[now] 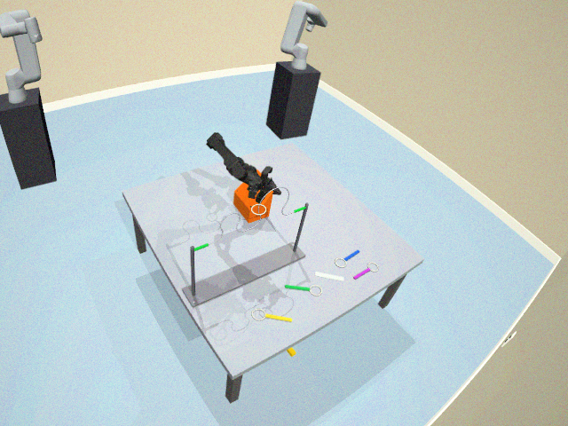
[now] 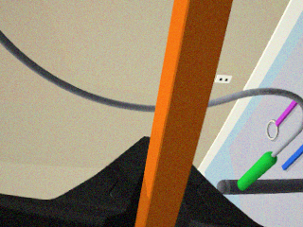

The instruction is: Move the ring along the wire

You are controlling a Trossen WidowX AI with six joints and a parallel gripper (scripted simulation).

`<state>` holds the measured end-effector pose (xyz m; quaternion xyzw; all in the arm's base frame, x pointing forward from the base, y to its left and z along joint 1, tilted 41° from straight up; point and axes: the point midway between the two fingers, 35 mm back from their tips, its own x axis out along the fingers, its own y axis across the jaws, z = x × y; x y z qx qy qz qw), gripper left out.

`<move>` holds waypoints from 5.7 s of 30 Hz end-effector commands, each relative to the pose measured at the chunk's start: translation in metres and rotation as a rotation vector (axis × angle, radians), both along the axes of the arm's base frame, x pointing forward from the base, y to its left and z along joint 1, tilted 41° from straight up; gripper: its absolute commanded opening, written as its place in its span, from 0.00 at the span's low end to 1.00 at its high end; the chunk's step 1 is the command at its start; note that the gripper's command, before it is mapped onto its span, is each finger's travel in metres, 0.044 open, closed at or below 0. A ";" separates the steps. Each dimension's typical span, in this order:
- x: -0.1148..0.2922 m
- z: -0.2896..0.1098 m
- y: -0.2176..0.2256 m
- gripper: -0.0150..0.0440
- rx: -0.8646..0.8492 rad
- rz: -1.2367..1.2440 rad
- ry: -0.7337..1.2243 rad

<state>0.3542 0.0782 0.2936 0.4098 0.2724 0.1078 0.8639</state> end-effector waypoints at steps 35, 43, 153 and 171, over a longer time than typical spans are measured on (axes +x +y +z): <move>0.002 -0.011 -0.016 0.00 -0.479 0.001 -0.060; 0.003 -0.013 -0.020 0.00 -0.581 0.002 -0.071; 0.010 0.005 -0.074 0.00 -1.981 0.010 -0.245; 0.010 0.014 -0.078 0.00 -2.210 0.013 -0.275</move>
